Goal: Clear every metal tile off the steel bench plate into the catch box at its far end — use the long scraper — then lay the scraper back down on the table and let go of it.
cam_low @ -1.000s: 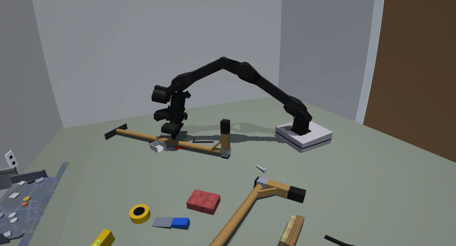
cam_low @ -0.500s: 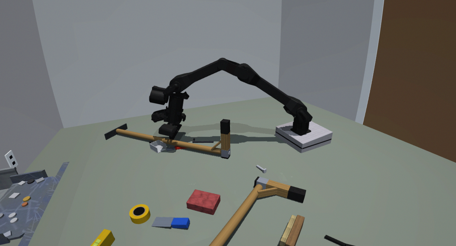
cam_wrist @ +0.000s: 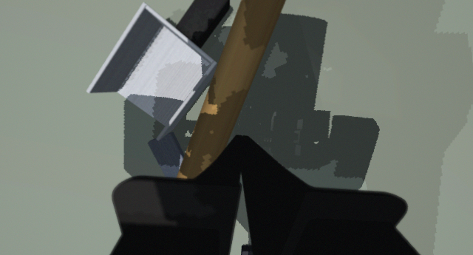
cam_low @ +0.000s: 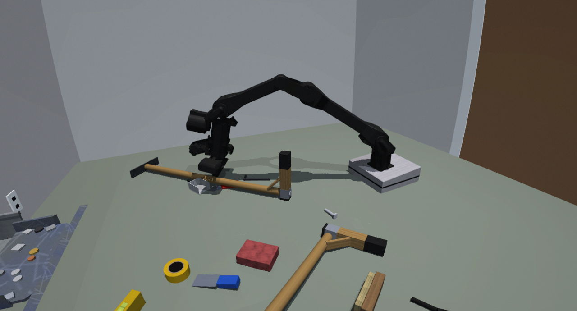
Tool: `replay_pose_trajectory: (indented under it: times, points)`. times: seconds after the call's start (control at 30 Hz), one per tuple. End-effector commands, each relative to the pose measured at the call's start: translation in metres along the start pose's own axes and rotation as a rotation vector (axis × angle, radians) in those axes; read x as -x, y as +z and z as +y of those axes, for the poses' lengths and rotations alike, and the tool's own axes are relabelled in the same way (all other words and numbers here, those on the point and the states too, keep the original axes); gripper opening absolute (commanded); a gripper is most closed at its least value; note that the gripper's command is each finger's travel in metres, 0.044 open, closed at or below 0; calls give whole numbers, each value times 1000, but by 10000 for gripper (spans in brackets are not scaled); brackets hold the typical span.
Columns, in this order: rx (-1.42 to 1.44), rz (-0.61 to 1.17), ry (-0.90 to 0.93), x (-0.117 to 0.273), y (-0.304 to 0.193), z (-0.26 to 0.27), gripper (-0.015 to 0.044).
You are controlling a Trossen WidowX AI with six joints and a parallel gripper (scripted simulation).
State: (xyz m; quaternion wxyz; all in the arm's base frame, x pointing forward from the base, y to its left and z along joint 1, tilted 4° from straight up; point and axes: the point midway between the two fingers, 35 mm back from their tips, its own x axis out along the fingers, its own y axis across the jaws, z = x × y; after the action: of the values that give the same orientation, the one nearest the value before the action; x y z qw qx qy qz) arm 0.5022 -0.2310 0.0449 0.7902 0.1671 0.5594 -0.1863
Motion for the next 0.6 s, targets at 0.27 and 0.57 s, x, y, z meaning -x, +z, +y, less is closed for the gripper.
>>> replay_pose_trajectory:
  times: [0.27, 0.57]
  points:
    - [2, -10, 5, -1, 4, 16, 0]
    - [2, -14, 7, -2, 6, 24, 0]
